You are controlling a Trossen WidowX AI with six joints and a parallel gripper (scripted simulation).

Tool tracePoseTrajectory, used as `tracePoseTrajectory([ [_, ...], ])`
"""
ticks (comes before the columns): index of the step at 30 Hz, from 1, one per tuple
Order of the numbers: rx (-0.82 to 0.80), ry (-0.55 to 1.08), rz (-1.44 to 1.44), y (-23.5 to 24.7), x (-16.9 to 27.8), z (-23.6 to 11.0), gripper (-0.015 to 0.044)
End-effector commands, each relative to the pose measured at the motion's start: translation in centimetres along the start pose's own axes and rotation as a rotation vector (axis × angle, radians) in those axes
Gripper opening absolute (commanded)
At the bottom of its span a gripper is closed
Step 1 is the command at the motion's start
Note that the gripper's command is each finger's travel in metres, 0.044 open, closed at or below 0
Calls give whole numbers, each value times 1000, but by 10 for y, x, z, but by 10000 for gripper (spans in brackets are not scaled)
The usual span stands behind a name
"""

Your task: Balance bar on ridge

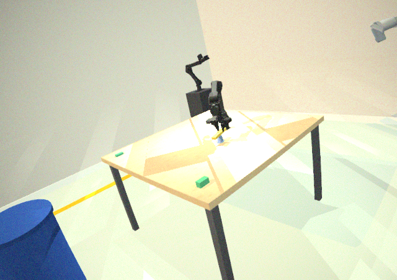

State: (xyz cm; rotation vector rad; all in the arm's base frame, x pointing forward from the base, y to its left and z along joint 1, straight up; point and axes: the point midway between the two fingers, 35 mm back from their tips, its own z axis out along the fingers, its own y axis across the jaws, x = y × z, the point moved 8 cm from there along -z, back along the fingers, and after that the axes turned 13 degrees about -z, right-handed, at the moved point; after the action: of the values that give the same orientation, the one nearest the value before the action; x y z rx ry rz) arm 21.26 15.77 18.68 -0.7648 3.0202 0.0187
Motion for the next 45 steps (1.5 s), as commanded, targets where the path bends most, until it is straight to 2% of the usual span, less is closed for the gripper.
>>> tracePoseTrajectory([
  [1, 1, 0, -1, 0, -1, 1, 0],
  [45, 1, 0, -1, 0, 0, 5, 0],
])
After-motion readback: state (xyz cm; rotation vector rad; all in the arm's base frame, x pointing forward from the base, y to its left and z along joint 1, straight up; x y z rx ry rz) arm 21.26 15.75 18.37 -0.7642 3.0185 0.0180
